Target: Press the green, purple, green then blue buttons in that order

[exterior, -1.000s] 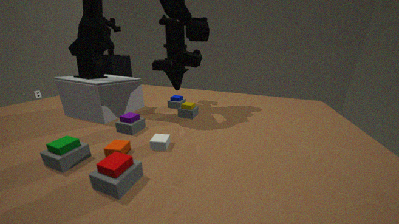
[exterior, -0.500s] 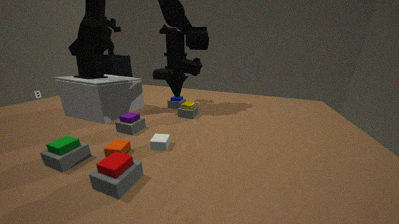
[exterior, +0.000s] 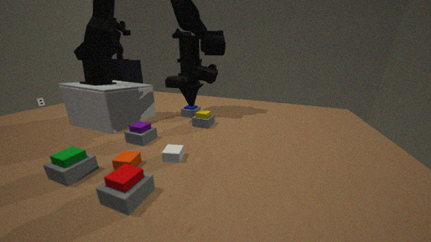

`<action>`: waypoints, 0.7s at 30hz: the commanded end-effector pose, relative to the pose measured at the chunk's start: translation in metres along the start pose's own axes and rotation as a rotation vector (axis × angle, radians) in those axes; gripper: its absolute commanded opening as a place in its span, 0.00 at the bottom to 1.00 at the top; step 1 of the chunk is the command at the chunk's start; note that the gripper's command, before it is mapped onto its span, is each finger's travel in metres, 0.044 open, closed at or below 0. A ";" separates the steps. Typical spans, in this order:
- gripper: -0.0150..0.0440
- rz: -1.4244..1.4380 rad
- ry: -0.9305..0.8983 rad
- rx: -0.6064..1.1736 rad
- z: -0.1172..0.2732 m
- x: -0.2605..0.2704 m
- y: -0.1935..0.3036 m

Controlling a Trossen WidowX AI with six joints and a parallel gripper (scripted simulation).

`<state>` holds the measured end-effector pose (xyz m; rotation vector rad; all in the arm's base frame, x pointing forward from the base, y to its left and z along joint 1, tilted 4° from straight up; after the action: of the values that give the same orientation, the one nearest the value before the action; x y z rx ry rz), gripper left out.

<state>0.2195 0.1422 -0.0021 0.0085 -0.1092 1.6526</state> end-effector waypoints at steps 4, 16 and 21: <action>0.29 -0.003 0.005 0.004 -0.001 -0.001 0.001; 0.42 -0.003 0.004 0.003 0.044 0.010 -0.007; 0.64 -0.004 0.000 0.001 0.084 0.047 -0.028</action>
<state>0.2296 0.1633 0.0595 0.0121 -0.0958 1.6478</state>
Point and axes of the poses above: the point midway between the two fingers, 35 mm back from their tips, its own z axis back along the fingers, its own x axis across the jaws, y = z × x, the point moved 2 cm from there along z, back along the fingers, and after that the axes turned 5 degrees about z, right-handed, at the moved point
